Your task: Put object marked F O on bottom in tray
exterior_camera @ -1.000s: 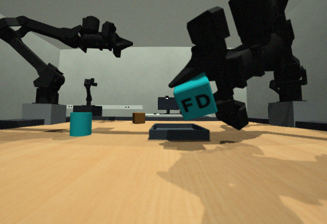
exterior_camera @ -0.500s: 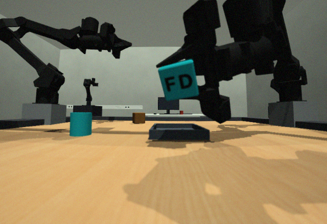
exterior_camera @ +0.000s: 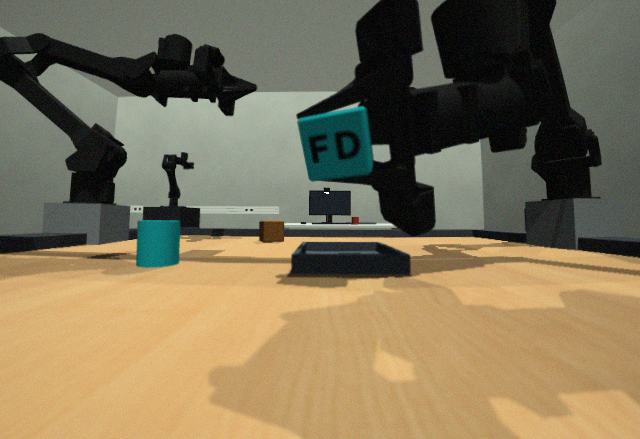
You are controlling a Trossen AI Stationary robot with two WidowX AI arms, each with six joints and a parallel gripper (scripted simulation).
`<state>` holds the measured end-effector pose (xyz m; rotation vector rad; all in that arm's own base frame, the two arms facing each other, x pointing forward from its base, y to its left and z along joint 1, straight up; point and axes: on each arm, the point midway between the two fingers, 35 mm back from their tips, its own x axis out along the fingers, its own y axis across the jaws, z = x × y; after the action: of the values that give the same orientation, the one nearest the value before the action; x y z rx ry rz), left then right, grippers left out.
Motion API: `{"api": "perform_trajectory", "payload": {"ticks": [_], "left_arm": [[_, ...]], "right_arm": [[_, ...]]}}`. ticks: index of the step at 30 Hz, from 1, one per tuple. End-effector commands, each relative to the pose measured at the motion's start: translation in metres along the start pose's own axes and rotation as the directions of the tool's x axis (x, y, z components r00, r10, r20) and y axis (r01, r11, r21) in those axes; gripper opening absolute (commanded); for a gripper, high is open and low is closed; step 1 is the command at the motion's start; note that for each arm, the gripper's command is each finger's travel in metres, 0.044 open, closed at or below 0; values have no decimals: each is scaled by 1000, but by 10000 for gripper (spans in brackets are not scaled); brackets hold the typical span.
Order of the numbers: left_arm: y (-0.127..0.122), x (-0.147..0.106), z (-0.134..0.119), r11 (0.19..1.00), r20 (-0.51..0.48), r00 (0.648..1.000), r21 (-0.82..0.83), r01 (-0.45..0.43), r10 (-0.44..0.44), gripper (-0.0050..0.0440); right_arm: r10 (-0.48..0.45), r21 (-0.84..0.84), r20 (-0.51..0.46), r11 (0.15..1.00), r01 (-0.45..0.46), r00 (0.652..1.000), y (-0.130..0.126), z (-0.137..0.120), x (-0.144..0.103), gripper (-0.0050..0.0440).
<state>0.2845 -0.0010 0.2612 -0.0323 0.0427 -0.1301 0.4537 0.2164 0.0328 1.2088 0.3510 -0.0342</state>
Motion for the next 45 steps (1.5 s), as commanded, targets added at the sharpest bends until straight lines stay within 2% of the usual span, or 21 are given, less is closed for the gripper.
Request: {"api": "perform_trajectory", "payload": {"ticks": [1, 11, 16, 31, 45], "left_arm": [[0, -3, 0, 1000, 4, 1000, -13, 0, 0, -50], [0, -6, -1, 999, 11, 1000, -33, 4, -4, -50], [0, -9, 0, 999, 22, 1000, -54, 1, 1, -50], [-22, -16, -9, 996, 18, 996, -3, 92, -92, -50], [-20, -20, 0, 997, 53, 996, 40, 72, -75, -50]], "right_arm": [[47, 6, 19, 999, -47, 999, 10, 10, 1, 171], [125, 4, 66, 992, -125, 990, 16, 29, 3, 171], [142, 8, 112, 990, -144, 983, 11, 43, 6, 171], [179, 87, 63, 979, -184, 982, 4, 8, -9, 171], [194, 89, 61, 976, -199, 979, 7, 2, -11, 171]]}}
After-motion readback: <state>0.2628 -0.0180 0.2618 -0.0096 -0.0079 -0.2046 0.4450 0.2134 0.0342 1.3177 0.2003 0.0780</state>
